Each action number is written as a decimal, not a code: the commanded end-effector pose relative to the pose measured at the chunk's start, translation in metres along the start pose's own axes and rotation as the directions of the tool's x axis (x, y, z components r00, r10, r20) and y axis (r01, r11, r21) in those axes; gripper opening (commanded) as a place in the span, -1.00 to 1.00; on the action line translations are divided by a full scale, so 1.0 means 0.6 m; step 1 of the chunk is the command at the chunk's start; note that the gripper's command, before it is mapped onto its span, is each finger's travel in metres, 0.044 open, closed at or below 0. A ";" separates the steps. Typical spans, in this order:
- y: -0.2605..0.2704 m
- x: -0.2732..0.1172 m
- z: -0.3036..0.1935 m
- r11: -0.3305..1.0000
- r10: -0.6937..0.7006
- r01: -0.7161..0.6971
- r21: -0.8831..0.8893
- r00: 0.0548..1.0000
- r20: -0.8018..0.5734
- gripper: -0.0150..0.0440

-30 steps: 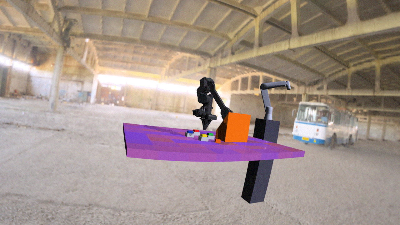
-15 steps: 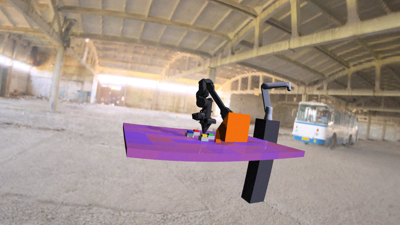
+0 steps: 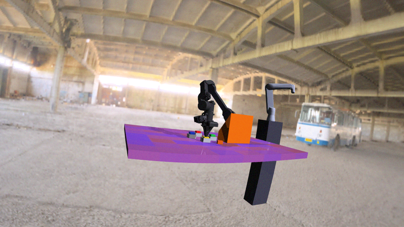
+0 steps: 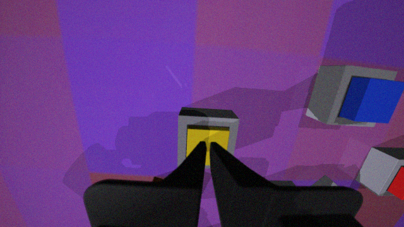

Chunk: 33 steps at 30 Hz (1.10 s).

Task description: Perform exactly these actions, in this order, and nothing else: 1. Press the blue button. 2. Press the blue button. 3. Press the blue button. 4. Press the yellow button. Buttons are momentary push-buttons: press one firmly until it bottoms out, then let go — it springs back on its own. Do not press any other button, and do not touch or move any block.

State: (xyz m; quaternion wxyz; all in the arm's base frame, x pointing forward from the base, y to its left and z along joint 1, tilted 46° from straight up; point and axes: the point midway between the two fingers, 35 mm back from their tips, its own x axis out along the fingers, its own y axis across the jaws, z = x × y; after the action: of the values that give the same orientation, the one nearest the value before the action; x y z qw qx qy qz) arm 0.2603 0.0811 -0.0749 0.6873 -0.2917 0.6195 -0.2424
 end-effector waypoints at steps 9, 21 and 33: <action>0.000 0.003 -0.002 1.000 -0.004 0.004 -0.010 1.000 -0.002 -0.42; 0.014 -0.063 -0.001 1.000 0.000 0.000 -0.011 1.000 -0.002 -0.25; 0.173 -0.161 -0.035 1.000 0.009 -0.009 -0.010 1.000 -0.004 0.82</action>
State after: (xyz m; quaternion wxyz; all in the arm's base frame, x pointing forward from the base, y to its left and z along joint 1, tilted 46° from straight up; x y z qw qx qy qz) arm 0.2315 0.2098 -0.0750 0.6893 -0.2949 0.6213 -0.2277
